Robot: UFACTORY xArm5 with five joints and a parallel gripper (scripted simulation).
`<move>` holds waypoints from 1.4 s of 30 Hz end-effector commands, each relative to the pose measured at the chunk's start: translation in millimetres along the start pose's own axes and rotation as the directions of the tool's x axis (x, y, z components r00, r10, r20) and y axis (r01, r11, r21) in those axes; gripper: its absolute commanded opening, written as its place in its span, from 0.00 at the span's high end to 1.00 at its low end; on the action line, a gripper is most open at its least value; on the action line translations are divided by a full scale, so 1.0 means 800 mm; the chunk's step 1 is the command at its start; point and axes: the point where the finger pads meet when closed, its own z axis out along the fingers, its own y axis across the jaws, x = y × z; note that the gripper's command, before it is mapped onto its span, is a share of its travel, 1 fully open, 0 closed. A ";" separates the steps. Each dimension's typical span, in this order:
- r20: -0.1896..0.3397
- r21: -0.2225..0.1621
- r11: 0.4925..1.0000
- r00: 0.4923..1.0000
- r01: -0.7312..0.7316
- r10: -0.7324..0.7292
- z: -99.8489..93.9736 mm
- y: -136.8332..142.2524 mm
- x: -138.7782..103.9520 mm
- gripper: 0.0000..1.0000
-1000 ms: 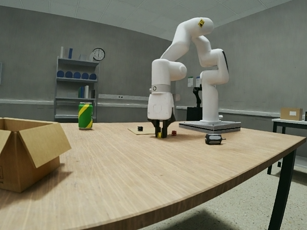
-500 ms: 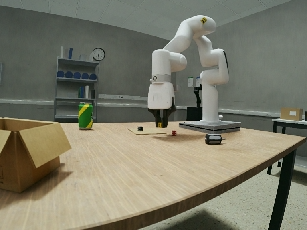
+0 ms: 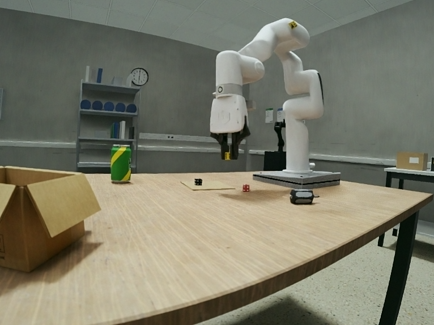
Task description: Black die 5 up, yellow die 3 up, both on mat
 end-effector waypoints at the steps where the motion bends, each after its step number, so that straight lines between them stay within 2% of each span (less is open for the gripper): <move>1: 0.003 0.001 1.000 1.000 0.000 0.000 -0.005 0.000 -0.001 0.85; 3: 0.005 0.001 0.999 0.999 -0.040 0.040 -0.006 -0.012 0.006 0.85; 5: 0.009 0.003 0.984 0.984 -0.175 0.175 -0.011 -0.049 0.033 0.85; 10: 0.011 0.003 0.978 0.978 -0.209 0.209 -0.012 -0.058 0.040 0.85; 11: 0.014 0.003 0.953 0.953 -0.302 0.302 -0.015 -0.082 0.061 0.85; 20: 0.023 0.004 0.866 0.865 -0.501 0.501 -0.019 -0.128 0.113 0.85; 35: 0.023 0.004 0.862 0.862 -0.506 0.506 -0.018 -0.129 0.114 0.85; 42: 0.023 0.004 0.862 0.862 -0.506 0.506 -0.006 -0.130 0.114 0.85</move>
